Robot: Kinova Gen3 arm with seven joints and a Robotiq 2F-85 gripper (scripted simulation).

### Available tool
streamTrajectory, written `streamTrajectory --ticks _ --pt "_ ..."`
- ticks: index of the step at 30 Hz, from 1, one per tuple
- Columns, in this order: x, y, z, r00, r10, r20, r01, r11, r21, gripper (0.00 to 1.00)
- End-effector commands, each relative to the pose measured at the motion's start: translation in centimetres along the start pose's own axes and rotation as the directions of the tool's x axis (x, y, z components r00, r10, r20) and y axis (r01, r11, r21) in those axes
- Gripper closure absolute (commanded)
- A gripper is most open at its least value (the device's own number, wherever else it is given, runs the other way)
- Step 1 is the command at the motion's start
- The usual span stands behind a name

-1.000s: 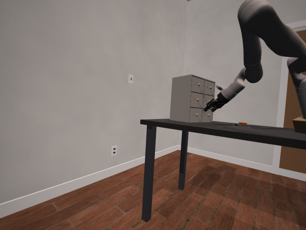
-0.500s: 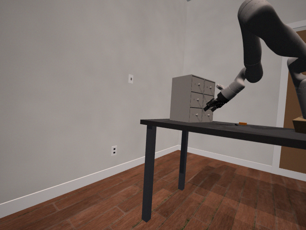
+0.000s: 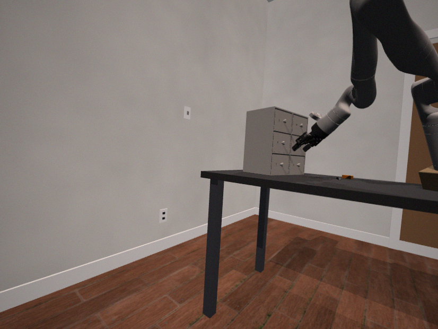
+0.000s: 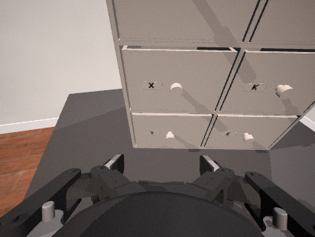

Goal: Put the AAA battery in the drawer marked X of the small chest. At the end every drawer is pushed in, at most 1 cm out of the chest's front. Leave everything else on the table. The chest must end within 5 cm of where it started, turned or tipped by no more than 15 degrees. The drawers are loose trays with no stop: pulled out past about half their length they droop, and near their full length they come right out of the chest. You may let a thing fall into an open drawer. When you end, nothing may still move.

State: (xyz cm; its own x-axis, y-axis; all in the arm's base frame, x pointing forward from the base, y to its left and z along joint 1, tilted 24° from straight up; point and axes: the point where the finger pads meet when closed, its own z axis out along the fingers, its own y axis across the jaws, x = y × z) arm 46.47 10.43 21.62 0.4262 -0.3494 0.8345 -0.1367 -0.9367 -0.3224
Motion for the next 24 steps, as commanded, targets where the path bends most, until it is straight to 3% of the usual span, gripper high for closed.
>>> streamTrajectory --ticks 1,13,24 --pt "0.35 -0.81 -0.54 1.0 0.014 -0.001 -0.014 1.0 0.021 0.0" --pt "0.38 -0.82 -0.65 1.0 0.015 0.007 -0.015 1.0 0.021 0.0" --pt "0.4 -0.85 -1.21 0.999 0.018 0.052 -0.019 1.0 0.021 0.0"
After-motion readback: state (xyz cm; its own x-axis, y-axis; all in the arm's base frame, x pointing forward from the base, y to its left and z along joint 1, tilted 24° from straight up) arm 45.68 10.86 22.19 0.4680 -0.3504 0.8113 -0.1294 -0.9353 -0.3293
